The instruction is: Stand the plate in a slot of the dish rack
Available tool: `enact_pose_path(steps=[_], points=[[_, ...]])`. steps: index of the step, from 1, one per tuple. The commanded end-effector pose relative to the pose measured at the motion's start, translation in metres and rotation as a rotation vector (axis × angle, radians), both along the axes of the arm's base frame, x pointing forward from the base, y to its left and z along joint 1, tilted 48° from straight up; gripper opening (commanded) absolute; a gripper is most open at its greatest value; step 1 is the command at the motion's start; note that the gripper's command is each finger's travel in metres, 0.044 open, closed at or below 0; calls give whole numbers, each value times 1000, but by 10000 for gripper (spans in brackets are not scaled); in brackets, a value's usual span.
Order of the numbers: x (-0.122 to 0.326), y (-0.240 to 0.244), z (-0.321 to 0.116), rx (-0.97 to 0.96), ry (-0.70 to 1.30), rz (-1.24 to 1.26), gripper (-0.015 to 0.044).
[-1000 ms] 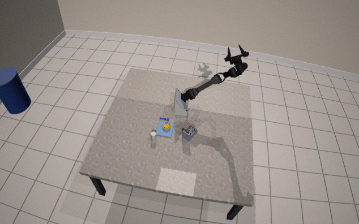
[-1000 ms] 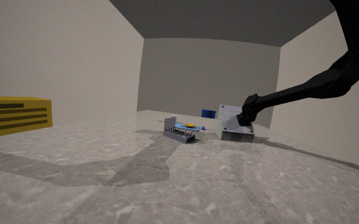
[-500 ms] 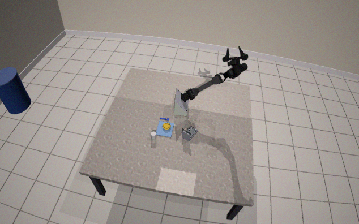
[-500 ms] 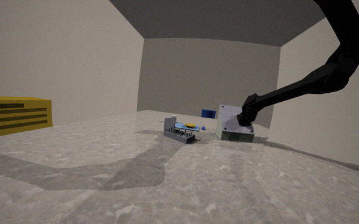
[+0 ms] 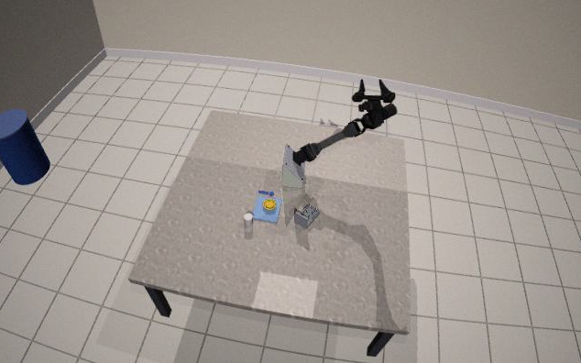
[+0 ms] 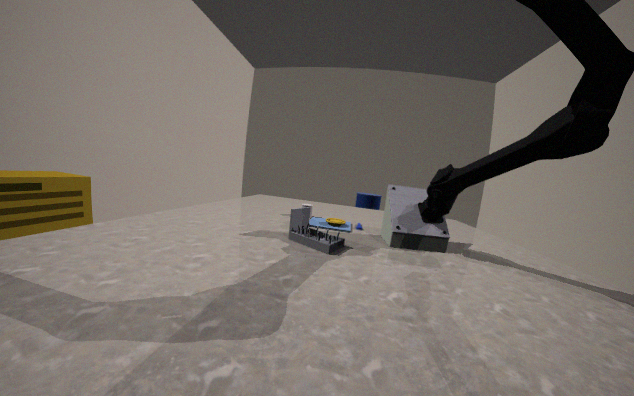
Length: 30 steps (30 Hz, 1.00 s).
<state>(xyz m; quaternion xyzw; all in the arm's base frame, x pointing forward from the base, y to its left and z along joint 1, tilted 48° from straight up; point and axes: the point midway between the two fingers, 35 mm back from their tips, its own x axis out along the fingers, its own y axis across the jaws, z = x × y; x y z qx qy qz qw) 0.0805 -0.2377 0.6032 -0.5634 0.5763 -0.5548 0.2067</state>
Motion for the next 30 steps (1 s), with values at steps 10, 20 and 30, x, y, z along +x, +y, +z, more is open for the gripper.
enact_pose_path(steps=[10, 20, 30], points=[[69, -49, -39, 86, 126, 163, 400], [110, -77, -77, 162, 146, 288, 400], [138, -107, -131, 294, 173, 334, 400]])
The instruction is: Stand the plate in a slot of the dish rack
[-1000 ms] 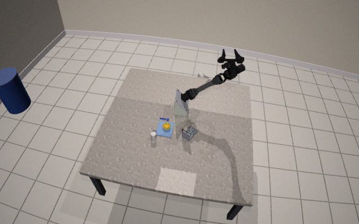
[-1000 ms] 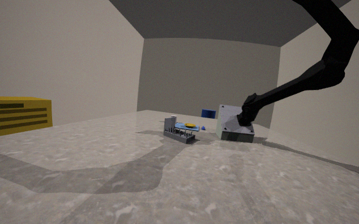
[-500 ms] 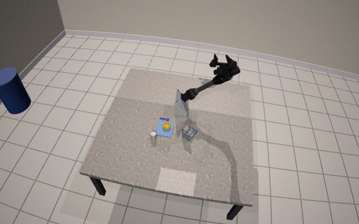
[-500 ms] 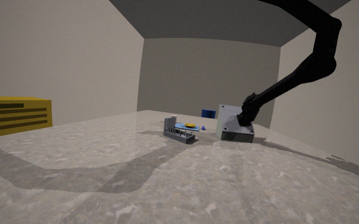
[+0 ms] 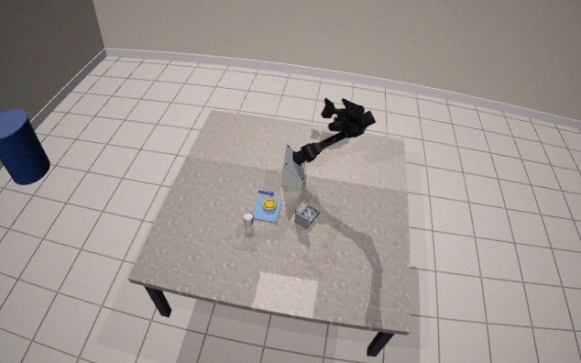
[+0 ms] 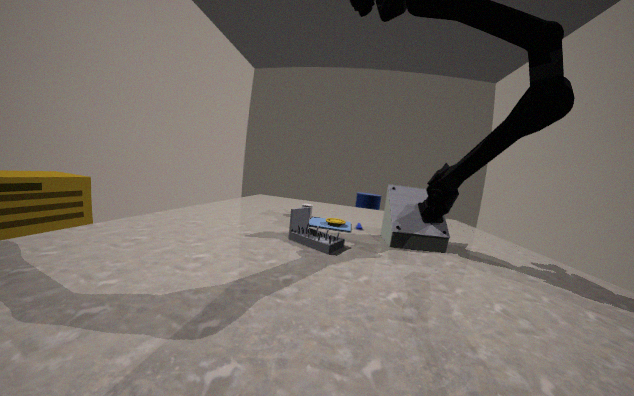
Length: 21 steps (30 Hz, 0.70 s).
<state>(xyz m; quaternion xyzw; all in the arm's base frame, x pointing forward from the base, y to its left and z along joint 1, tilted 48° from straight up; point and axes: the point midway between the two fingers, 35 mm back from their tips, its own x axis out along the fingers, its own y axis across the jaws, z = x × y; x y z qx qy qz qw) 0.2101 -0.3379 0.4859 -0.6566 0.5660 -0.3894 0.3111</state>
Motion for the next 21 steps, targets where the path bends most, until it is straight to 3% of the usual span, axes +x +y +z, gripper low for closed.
enact_pose_path(steps=[1, 21], points=[[13, -9, -19, 50, 14, 39, 400], [76, -41, -145, 437, 78, 247, 400]])
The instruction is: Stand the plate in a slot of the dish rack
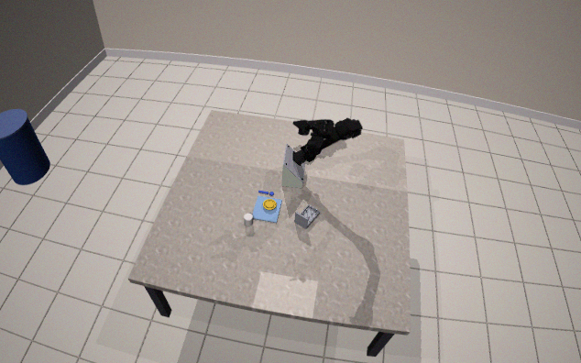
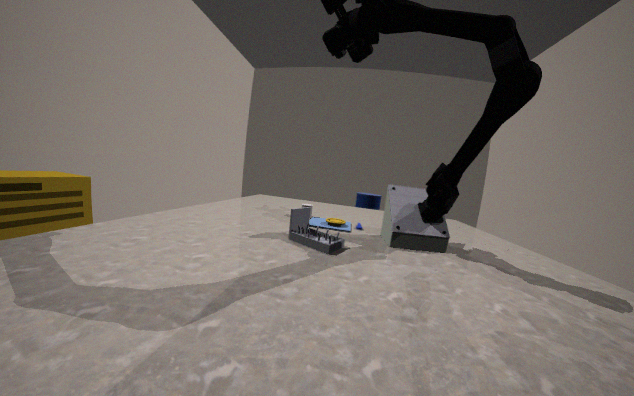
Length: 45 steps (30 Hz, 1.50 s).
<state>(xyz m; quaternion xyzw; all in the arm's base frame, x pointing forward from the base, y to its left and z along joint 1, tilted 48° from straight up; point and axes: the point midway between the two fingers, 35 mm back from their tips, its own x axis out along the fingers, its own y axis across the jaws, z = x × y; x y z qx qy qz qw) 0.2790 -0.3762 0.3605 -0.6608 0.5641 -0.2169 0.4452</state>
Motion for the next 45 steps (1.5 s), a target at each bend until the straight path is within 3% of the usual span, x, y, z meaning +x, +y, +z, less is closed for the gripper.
enact_pose_path(steps=[1, 22, 45], points=[[9, -3, -27, 90, 5, 31, 400], [32, 11, -168, 622, 20, 86, 400], [17, 72, -288, 1266, 2, -82, 400]])
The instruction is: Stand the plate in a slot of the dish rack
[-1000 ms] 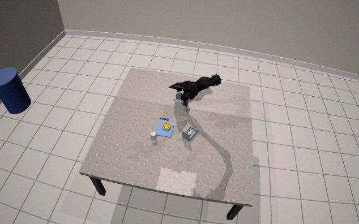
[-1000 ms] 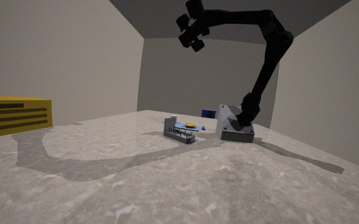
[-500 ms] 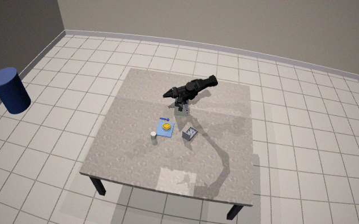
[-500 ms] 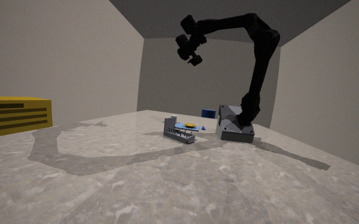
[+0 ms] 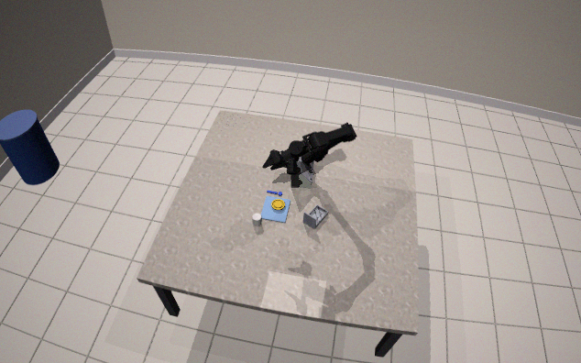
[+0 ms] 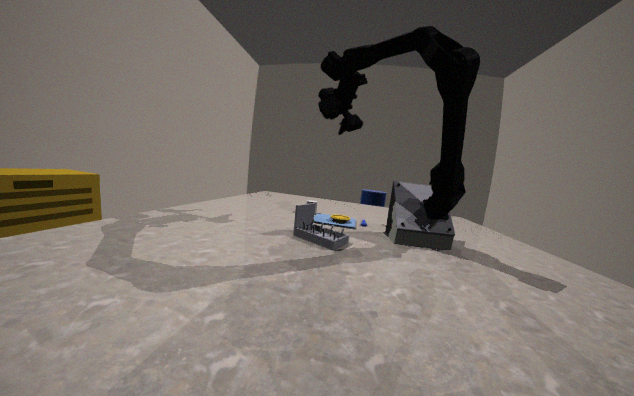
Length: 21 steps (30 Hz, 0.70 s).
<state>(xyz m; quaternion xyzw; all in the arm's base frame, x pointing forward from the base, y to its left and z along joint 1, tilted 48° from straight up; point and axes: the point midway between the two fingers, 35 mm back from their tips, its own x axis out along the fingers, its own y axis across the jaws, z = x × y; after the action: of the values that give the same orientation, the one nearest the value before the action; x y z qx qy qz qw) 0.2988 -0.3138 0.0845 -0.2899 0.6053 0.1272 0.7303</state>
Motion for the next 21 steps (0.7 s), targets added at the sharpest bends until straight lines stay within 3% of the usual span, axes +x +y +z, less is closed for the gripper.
enact_pose_path(steps=[1, 21], points=[[-4, 13, -16, 114, 17, -44, 400], [-29, 83, -69, 662, 176, -331, 400]])
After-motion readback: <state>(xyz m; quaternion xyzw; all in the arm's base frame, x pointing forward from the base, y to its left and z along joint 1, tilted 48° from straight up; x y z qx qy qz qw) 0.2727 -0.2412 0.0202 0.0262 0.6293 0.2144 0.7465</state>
